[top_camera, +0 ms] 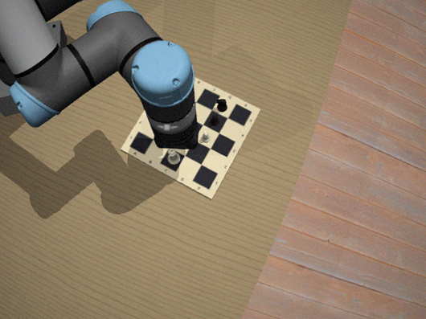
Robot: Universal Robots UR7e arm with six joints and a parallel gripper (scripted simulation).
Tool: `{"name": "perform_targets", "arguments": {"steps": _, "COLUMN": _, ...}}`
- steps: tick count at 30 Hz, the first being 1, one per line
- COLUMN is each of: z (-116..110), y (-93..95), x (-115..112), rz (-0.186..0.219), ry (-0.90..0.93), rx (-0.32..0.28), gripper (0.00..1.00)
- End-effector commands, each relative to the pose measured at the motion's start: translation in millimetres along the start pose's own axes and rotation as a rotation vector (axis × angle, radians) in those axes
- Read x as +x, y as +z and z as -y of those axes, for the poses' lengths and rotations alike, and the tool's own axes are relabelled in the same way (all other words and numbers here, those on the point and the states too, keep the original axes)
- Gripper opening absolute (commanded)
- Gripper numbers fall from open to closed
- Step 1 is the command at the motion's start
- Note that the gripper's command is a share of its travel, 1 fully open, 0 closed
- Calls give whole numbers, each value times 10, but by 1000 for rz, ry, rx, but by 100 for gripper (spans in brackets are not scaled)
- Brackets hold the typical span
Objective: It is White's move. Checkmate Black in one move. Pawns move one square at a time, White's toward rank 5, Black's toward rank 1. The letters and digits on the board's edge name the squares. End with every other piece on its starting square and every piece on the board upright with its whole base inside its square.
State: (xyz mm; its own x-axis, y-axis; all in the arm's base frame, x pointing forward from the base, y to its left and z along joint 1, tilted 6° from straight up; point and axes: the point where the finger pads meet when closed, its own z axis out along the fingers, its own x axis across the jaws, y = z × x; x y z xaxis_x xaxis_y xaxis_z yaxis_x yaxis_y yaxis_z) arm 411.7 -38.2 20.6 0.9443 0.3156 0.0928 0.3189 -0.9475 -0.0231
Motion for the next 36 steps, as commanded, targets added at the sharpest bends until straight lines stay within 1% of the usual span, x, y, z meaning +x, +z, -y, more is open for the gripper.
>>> {"name": "perform_targets", "arguments": {"steps": 1, "z": -3, "y": -4, "x": 3, "rz": -1, "ry": 0, "rx": -1, "gripper": 79}}
{"name": "perform_targets", "arguments": {"steps": 8, "z": -3, "y": 33, "x": 3, "rz": -1, "ry": 0, "rx": -1, "gripper": 79}}
{"name": "perform_targets", "arguments": {"steps": 16, "z": -3, "y": 200, "x": 3, "rz": -1, "ry": 0, "rx": -1, "gripper": 79}}
{"name": "perform_targets", "arguments": {"steps": 18, "z": -3, "y": 200, "x": 3, "rz": -1, "ry": 0, "rx": -1, "gripper": 79}}
{"name": "perform_targets", "arguments": {"steps": 26, "z": -3, "y": 359, "x": 3, "rz": -1, "ry": 0, "rx": -1, "gripper": 79}}
{"name": "perform_targets", "arguments": {"steps": 36, "z": -3, "y": 391, "x": 3, "rz": -1, "ry": 0, "rx": -1, "gripper": 79}}
